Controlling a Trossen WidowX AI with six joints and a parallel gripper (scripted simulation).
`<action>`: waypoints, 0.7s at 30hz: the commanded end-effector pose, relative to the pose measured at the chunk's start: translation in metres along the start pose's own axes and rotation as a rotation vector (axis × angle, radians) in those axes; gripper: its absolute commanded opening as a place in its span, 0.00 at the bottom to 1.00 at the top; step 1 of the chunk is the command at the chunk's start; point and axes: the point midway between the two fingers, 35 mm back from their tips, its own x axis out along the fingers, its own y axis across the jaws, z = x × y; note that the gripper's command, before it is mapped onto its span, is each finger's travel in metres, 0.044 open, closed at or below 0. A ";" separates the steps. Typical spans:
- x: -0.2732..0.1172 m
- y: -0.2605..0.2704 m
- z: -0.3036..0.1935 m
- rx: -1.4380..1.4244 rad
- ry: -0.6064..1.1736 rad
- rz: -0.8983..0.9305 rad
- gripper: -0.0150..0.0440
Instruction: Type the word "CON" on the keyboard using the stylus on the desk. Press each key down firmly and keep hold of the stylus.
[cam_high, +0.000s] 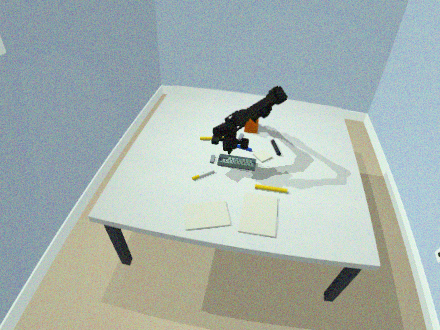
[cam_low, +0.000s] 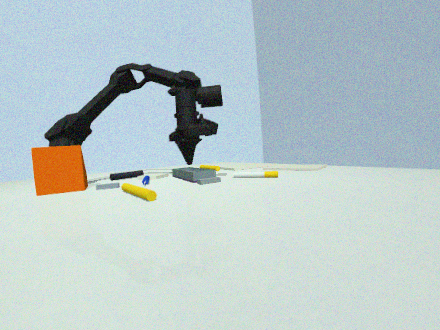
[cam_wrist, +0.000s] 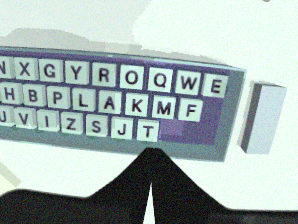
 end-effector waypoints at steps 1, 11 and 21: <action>0.003 0.009 -0.009 -0.003 0.005 0.000 0.25; 0.003 0.009 -0.009 -0.003 0.005 0.000 0.25; 0.003 0.084 -0.010 -0.003 0.005 0.005 0.25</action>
